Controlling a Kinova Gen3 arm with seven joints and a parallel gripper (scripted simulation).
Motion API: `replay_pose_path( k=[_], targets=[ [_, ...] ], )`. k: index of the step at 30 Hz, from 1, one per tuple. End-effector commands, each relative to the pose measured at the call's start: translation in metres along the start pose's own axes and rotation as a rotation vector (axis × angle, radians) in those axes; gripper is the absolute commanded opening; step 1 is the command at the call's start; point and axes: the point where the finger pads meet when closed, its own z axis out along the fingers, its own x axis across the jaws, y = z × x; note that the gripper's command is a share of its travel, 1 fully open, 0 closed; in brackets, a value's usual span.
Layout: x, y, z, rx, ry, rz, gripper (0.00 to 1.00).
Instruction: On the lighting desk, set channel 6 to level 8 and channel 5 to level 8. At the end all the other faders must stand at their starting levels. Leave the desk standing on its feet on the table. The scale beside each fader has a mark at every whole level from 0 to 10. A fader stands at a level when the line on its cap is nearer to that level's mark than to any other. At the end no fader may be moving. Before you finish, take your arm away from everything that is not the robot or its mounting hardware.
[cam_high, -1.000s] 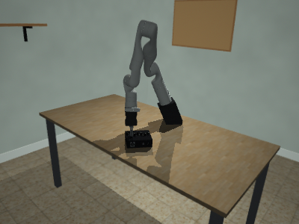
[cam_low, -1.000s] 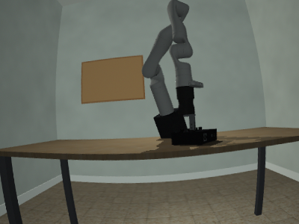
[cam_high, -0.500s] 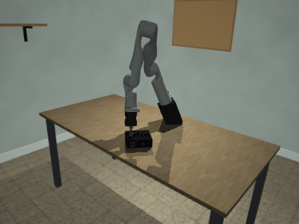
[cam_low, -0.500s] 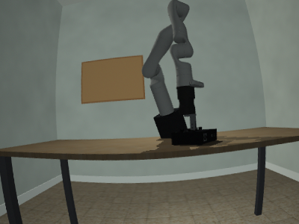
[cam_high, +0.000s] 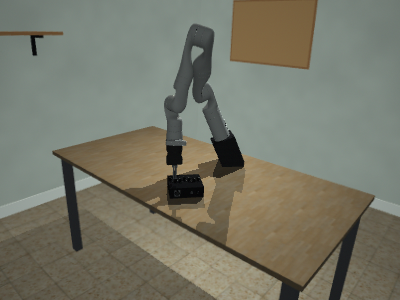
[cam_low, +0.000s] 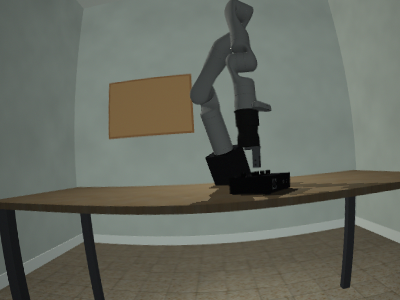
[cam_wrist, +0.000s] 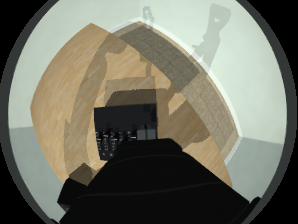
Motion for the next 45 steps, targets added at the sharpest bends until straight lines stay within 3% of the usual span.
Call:
replay_pose_path(
  k=[1,20,21,30,45],
  targets=[
    [-0.004,-0.004,-0.012,0.006,-0.004,-0.007,0.0],
    [-0.004,-0.004,-0.021,0.006,-0.004,-0.007,0.0],
    [-0.004,-0.004,-0.021,0.006,-0.004,-0.007,1.0],
    [-0.004,-0.004,-0.031,0.006,-0.004,-0.007,1.0],
    [-0.004,-0.004,-0.094,0.006,-0.004,-0.007,1.0]
  ],
)
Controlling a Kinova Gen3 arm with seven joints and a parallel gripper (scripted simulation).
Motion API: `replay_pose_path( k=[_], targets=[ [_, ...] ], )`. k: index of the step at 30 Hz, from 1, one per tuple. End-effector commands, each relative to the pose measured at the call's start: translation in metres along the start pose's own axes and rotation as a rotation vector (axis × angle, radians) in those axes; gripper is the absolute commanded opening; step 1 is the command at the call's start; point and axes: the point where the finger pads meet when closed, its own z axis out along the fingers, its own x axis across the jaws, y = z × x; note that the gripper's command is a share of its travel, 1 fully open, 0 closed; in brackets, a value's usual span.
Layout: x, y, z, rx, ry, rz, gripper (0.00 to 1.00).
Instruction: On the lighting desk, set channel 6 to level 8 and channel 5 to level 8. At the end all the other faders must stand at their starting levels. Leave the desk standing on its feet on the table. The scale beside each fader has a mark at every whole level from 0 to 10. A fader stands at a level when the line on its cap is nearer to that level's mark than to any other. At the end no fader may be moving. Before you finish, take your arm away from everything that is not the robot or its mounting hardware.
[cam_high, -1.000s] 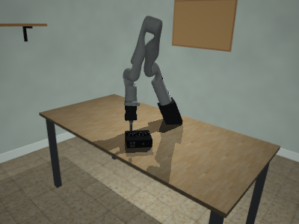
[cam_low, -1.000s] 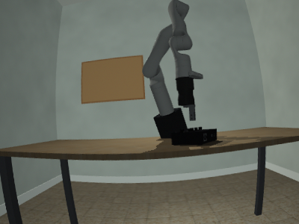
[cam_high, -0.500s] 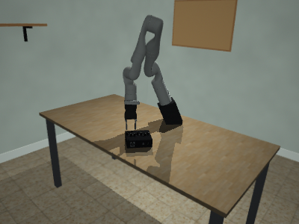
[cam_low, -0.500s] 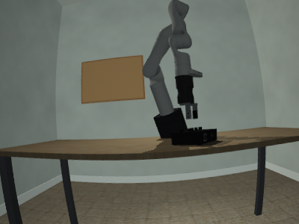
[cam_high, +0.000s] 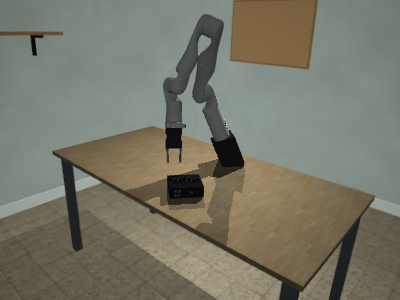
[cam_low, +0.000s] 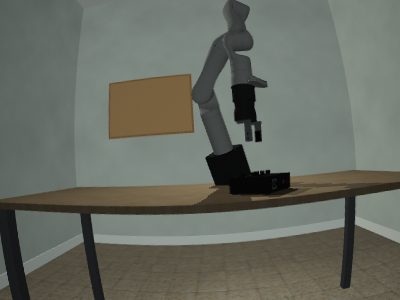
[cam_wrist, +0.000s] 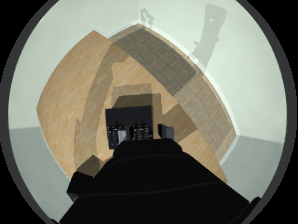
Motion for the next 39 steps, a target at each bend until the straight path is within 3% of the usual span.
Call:
replay_pose_path(
  k=[1,39],
  targets=[
    [-0.0074,-0.0071,-0.014,0.011,-0.004,-0.015,1.0],
    [-0.0074,-0.0071,-0.0208,0.011,-0.004,-0.015,1.0]
  ],
)
